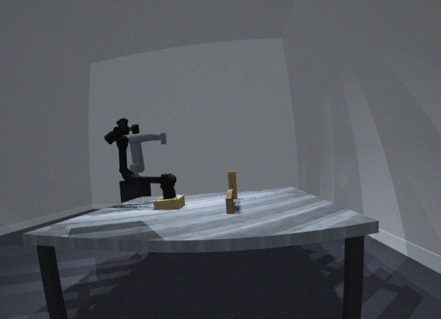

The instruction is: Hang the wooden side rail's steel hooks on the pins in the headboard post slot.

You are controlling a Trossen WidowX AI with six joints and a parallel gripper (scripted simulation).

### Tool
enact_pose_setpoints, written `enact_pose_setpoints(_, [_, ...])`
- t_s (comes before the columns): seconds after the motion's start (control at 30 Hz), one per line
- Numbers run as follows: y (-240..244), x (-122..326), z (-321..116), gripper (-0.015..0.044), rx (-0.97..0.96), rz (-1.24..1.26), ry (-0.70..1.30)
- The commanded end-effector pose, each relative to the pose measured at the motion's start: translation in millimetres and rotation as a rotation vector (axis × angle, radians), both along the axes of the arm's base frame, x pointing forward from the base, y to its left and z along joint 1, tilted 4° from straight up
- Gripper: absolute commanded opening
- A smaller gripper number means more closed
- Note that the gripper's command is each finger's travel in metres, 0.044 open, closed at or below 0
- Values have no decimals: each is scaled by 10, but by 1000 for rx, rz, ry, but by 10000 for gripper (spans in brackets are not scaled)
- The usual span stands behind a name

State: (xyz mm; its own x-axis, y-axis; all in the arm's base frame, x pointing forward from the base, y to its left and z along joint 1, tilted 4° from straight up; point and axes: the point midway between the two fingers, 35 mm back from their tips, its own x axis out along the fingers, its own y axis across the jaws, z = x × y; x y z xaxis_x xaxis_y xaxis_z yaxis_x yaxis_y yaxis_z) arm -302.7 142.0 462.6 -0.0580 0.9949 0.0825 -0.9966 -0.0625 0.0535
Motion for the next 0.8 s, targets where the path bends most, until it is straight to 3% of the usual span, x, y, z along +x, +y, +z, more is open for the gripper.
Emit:
enact_pose_setpoints(0.0, [-4,21,17,426,3,2,1])
enact_pose_setpoints(0.43, [-139,1742,845,440,232,54,55])
enact_pose_setpoints(0.77, [-18,3329,798,440,381,-43,118])
